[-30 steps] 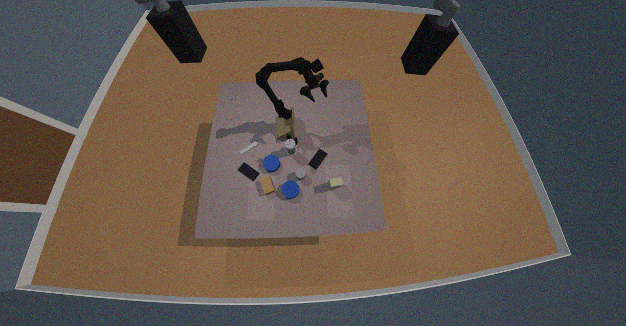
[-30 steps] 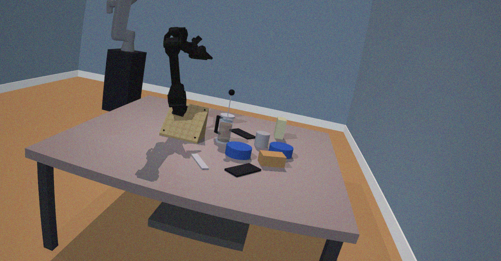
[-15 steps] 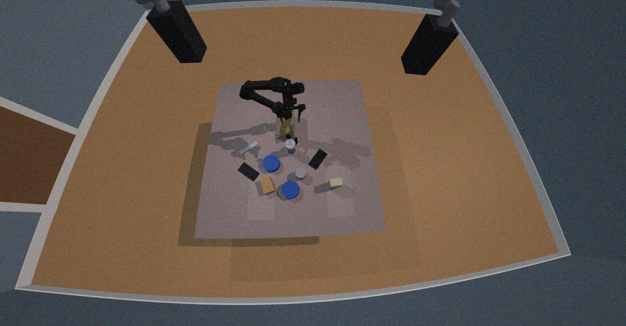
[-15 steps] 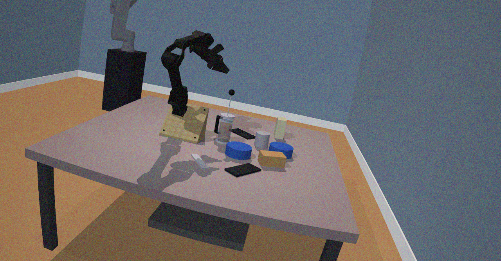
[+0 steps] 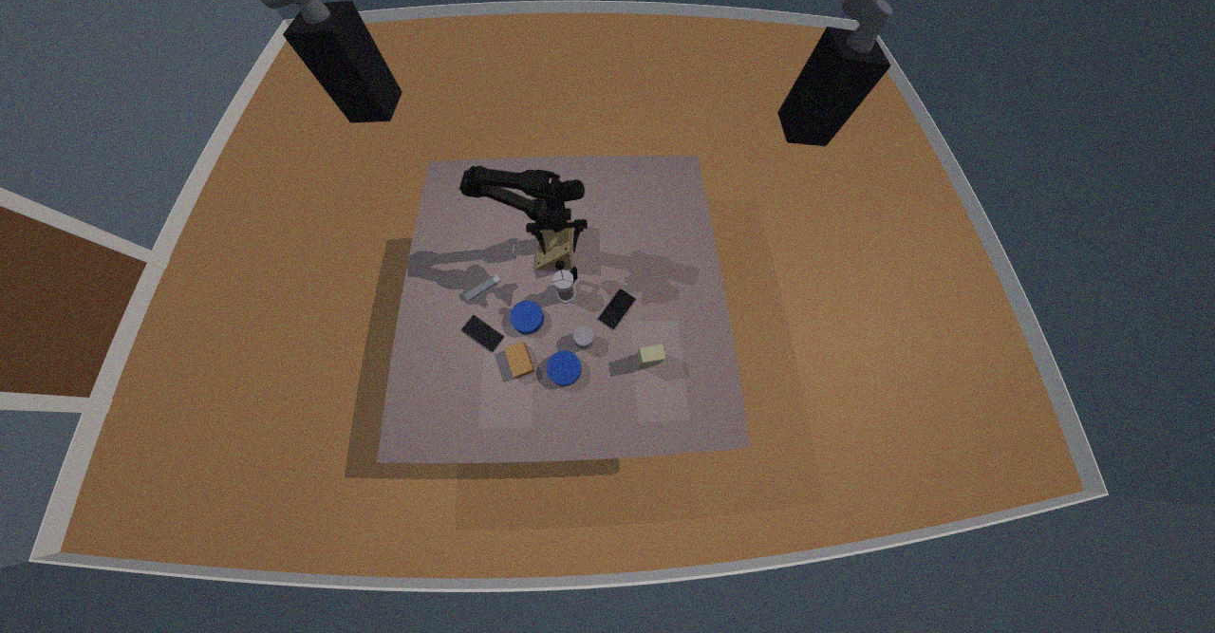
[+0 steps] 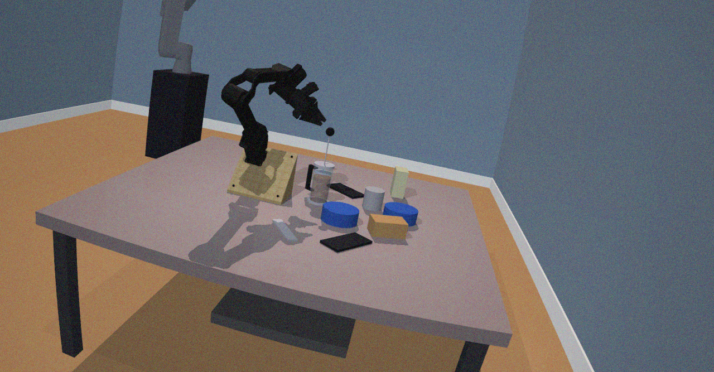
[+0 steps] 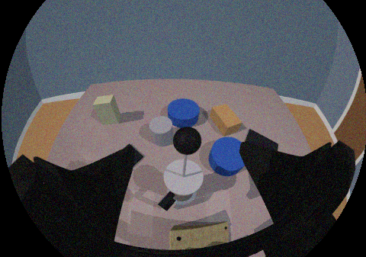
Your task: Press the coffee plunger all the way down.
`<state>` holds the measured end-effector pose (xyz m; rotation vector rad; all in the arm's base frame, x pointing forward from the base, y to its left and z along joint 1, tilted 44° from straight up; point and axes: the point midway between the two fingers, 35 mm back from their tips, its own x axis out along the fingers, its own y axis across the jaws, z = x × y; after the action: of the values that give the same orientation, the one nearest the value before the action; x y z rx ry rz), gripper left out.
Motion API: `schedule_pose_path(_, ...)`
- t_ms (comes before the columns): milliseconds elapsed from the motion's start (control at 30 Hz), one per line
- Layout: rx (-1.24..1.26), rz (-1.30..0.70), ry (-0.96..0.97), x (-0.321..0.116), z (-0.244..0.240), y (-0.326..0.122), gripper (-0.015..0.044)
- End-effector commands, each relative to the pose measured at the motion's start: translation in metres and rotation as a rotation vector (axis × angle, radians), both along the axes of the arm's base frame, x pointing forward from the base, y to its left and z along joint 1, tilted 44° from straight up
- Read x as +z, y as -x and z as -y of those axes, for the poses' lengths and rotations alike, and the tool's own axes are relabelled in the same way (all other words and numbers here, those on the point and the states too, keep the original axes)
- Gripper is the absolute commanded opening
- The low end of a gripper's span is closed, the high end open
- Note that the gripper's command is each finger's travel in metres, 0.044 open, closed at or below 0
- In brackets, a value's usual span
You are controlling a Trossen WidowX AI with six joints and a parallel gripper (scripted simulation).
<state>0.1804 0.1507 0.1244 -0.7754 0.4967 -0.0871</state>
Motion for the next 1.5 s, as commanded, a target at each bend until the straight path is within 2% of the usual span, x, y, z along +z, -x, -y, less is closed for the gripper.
schedule_pose_path(0,0.000,0.005,0.001,-0.003,0.004,-0.002,0.0440)
schedule_pose_path(900,-0.001,0.010,0.001,-0.017,0.015,-0.036,0.0440)
schedule_pose_path(1300,-0.001,0.010,0.001,-0.017,0.015,-0.036,0.0125)
schedule_pose_path(1467,-0.001,0.010,0.001,-0.017,0.015,-0.036,0.0120)
